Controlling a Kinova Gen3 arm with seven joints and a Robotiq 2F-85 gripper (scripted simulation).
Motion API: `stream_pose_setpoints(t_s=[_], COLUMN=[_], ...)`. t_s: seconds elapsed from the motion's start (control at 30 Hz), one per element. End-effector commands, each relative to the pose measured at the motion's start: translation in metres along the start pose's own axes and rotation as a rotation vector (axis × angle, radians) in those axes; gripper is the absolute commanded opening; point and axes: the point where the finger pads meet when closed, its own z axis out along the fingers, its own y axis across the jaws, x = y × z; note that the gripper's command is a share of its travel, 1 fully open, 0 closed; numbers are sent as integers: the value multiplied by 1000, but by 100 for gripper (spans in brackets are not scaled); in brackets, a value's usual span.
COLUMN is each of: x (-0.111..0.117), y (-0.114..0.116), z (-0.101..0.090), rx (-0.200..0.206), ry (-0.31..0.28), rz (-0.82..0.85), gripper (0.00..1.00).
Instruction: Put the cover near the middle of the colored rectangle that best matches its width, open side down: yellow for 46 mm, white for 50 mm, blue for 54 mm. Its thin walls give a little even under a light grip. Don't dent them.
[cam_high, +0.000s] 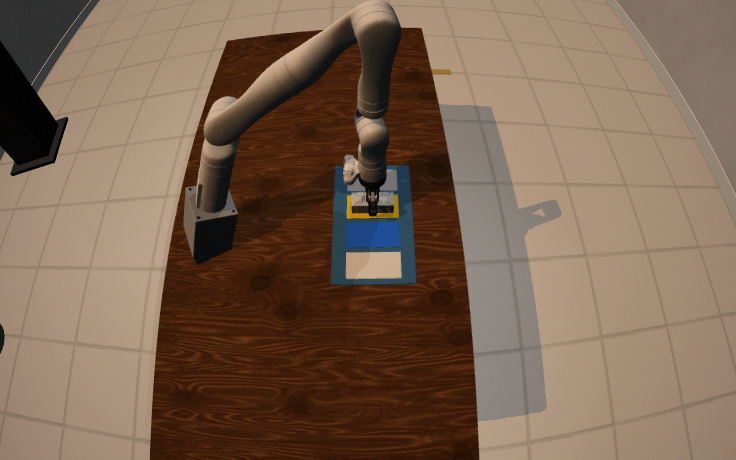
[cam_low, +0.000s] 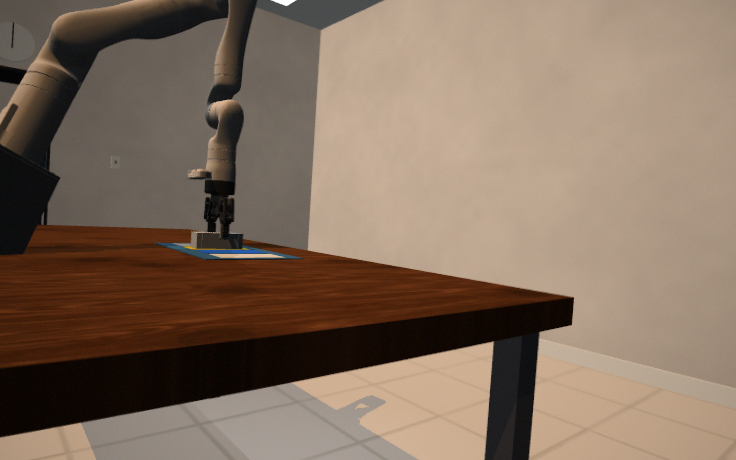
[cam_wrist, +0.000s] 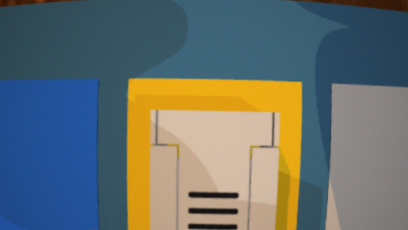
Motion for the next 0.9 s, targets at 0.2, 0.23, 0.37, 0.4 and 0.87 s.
stream_pose_setpoints(t_s=[0.2, 0.23, 0.37, 0.4, 0.87], x=[-1, -1, 0, 0, 0], y=[0, 0, 0, 0, 0], z=[-25, -29, -42, -42, -88], rx=[0, 0, 0, 0, 0], ry=[-1, -1, -1, -1, -1], rz=[0, 0, 0, 0, 0], gripper=[100, 100, 100, 100, 100])
